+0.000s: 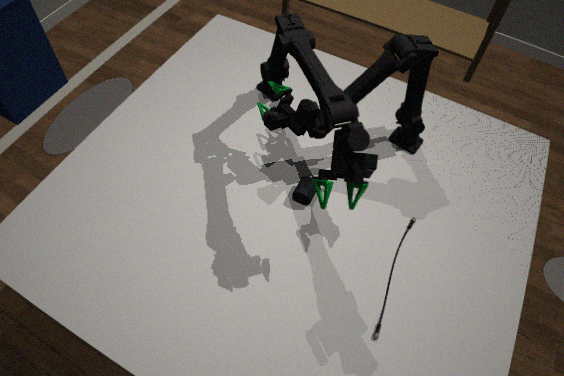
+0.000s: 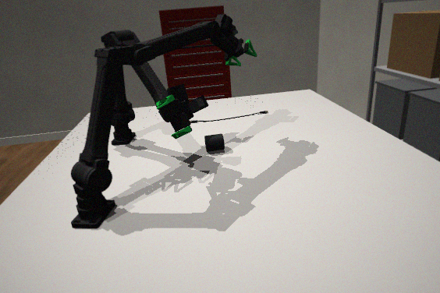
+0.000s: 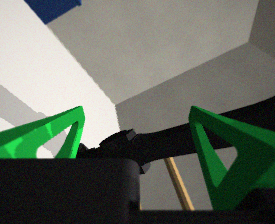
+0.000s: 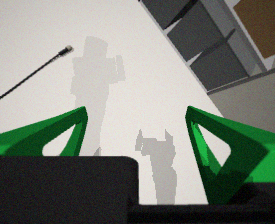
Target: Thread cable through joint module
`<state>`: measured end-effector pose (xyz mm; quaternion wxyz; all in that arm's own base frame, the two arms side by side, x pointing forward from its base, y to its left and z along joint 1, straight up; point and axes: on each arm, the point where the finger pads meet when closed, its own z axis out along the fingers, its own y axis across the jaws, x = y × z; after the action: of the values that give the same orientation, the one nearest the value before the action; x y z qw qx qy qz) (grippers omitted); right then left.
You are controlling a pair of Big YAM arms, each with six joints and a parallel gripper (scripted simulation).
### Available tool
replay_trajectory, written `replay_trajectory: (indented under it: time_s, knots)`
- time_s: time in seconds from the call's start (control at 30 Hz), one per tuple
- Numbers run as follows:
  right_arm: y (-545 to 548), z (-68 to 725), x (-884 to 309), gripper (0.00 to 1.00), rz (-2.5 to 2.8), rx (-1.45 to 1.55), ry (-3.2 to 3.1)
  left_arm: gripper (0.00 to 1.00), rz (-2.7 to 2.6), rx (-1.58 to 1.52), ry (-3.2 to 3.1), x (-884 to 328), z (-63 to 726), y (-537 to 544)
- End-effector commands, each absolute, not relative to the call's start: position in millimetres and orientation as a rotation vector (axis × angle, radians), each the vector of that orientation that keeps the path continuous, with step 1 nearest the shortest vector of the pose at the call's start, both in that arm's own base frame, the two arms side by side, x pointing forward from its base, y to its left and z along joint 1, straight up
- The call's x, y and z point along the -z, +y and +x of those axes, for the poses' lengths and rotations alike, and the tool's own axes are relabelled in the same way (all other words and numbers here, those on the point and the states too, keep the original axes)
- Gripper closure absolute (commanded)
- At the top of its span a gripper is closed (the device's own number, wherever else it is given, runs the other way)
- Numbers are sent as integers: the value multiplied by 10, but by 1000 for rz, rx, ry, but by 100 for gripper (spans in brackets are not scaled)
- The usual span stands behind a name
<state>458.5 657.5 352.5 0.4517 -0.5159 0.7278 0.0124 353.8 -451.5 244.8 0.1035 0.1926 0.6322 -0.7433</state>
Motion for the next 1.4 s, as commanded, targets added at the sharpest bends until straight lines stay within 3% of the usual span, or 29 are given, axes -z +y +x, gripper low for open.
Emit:
replay_trajectory:
  time_s: [0.0,0.93,1.37]
  knots:
    - [6352,4710,-3908,0,-1190,-59,1780,0,618,2148,1750,-2883,3709,-4508]
    - [5061,5477,-4367,0,-893,-102,1812,0,456,1762,1588,-3519,4547,-3954]
    - [3707,5909,-4703,0,-625,-108,1801,0,335,1365,1487,-4130,5129,-3157]
